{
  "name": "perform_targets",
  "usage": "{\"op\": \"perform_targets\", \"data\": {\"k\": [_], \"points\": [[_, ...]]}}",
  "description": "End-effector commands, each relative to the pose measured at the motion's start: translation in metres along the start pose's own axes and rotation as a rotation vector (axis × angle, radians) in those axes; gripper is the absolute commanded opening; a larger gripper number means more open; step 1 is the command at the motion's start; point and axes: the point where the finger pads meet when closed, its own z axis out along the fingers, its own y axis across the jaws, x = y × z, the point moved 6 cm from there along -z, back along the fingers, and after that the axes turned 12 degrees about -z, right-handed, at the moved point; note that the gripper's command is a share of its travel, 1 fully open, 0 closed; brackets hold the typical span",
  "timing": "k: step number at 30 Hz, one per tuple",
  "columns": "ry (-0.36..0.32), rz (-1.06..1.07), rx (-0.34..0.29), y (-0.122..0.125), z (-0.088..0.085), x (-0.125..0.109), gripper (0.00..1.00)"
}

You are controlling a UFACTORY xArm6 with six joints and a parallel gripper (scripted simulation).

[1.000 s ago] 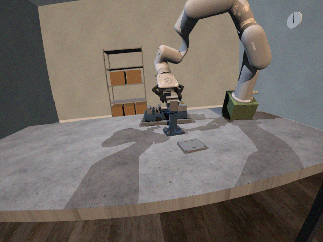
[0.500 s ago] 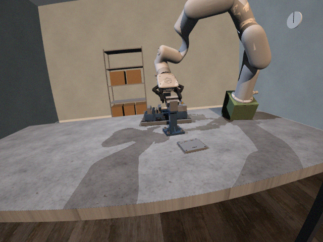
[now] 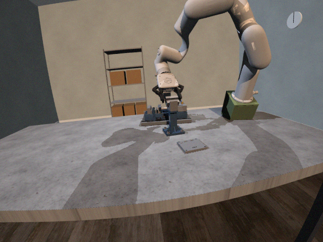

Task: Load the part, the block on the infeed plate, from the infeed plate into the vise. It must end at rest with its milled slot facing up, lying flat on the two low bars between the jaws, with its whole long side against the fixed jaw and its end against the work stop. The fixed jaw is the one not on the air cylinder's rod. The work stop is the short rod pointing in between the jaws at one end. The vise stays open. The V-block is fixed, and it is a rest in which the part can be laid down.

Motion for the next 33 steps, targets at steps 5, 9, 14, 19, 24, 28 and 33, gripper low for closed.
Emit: {"op": "perform_targets", "data": {"k": [5,9,14,19,24,28,33], "points": [[0.002,-0.003,0.001,-0.0008,-0.0007,-0.0002,0.89],[0.002,-0.003,0.001,-0.0002,0.0000,0.0005,0.89],[0.002,-0.003,0.001,0.0004,0.0009,0.0013,0.89],[0.006,-0.003,0.000,0.0010,0.0017,0.0017,0.89],[0.017,-0.003,-0.002,0.0008,0.0018,0.0009,0.89],[0.029,-0.003,-0.004,0.0006,0.0018,0.0001,0.89],[0.039,-0.003,-0.007,0.0005,0.0018,-0.0007,0.89]]}}
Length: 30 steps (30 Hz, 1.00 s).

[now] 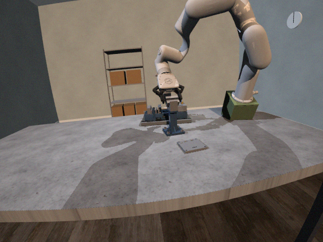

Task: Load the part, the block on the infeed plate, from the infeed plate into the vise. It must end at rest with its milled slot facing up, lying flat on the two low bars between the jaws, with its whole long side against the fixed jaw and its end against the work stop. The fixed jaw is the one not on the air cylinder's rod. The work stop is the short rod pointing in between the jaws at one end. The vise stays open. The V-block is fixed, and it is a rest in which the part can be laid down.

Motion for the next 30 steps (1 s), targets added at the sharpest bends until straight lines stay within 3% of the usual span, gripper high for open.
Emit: {"op": "perform_targets", "data": {"k": [1,14,30], "points": [[0.015,-0.003,-0.001,-0.001,-0.001,-0.001,0.89],[0.072,-0.003,-0.013,-0.002,-0.001,-0.005,0.89],[0.189,-0.002,-0.038,-0.004,0.000,-0.014,0.89]]}}
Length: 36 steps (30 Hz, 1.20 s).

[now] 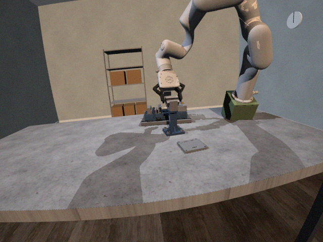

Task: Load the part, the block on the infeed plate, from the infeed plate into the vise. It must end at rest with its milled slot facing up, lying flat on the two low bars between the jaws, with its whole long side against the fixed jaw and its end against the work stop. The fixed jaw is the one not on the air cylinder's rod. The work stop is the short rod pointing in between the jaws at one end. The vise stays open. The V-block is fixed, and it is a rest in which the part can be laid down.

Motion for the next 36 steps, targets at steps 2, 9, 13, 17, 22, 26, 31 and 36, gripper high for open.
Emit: {"op": "perform_targets", "data": {"k": [2,9,13,17,22,26,31,36], "points": [[0.034,-0.002,-0.005,-0.001,-0.001,-0.003,0.89],[0.105,-0.002,-0.020,-0.003,-0.001,-0.008,0.89],[0.150,-0.002,-0.029,-0.003,0.000,-0.011,0.89],[0.186,-0.002,-0.037,-0.004,0.000,-0.013,0.89],[0.236,-0.002,-0.047,-0.004,0.001,-0.017,0.89],[0.289,-0.002,-0.058,-0.005,0.002,-0.020,0.89],[0.359,-0.001,-0.074,-0.006,0.004,-0.025,0.89],[0.403,-0.001,-0.083,-0.007,0.005,-0.028,0.89]]}}
